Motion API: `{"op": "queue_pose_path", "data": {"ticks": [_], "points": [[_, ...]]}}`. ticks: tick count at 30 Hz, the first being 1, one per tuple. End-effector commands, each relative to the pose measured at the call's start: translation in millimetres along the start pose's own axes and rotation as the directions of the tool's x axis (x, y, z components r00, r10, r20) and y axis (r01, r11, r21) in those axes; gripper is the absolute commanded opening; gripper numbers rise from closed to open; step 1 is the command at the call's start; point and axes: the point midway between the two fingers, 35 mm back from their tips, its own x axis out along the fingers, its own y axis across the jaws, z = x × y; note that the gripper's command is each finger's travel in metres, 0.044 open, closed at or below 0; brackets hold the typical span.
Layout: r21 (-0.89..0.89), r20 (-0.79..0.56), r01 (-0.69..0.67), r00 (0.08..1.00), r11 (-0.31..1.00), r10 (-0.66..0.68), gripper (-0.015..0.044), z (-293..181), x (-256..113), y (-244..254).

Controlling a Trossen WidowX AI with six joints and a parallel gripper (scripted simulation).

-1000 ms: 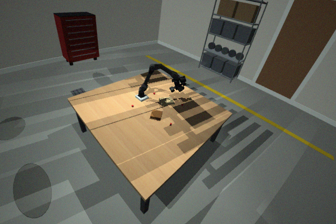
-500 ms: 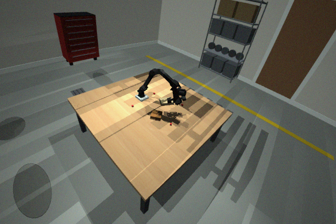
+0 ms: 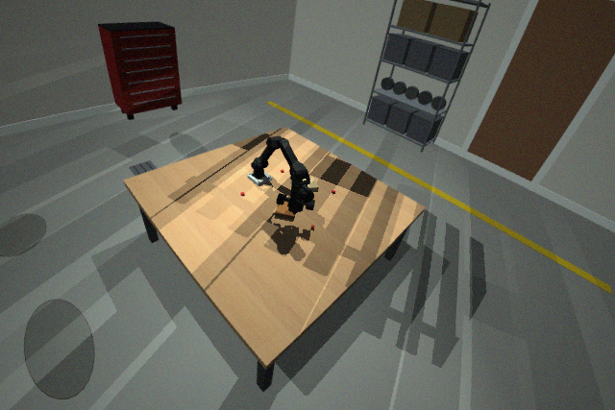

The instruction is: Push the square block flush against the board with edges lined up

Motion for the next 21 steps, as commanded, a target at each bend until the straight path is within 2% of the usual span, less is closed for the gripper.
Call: {"op": "queue_pose_path", "data": {"ticks": [1,3,6,8,21], "points": [[-0.001,0.004,0.025,1.000,1.000,-0.025,0.0000,13.6,-1.9,-14.1],[-0.001,0.003,0.025,1.000,1.000,-0.025,0.0000,13.8,1.2,-14.1],[-0.002,0.003,0.026,1.000,1.000,-0.026,0.0000,14.8,40.6,-14.3],[-0.001,0.004,0.025,1.000,1.000,-0.025,0.0000,14.5,52.3,-14.7],[-0.001,0.003,0.025,1.000,1.000,-0.025,0.0000,8.7,52.1,-13.9]]}}
